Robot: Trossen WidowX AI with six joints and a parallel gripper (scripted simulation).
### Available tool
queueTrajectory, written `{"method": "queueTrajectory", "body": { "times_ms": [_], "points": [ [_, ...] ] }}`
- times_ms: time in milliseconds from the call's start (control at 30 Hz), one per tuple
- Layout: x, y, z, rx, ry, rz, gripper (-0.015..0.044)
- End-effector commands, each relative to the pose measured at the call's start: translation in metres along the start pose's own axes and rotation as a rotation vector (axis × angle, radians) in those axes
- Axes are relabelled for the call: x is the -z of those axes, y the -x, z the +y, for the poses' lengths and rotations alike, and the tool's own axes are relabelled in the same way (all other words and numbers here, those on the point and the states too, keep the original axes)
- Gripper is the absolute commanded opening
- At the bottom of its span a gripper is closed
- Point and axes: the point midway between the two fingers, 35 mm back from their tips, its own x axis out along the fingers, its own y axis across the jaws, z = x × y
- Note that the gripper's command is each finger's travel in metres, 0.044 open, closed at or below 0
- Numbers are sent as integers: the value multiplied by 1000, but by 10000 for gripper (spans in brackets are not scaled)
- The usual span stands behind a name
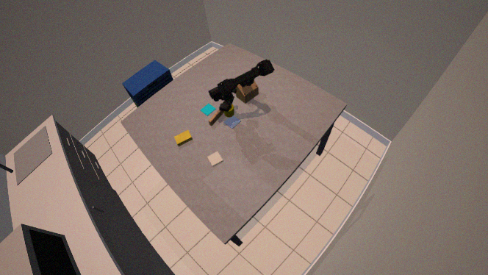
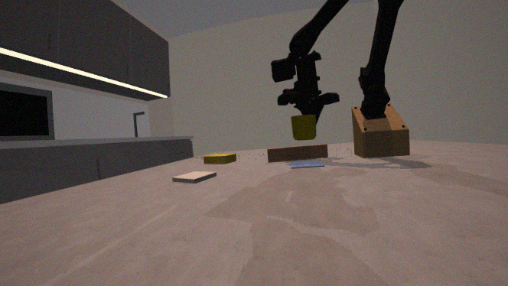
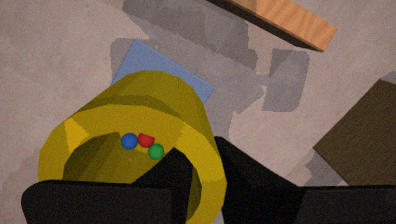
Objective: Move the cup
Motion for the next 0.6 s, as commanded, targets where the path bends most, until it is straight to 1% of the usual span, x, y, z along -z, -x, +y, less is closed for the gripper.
{"method": "queueTrajectory", "body": {
  "times_ms": [0,567],
  "points": [
    [-9,1,-2,-1,4,-6,0],
    [-40,1,-14,-2,7,-9,0]
  ]
}}
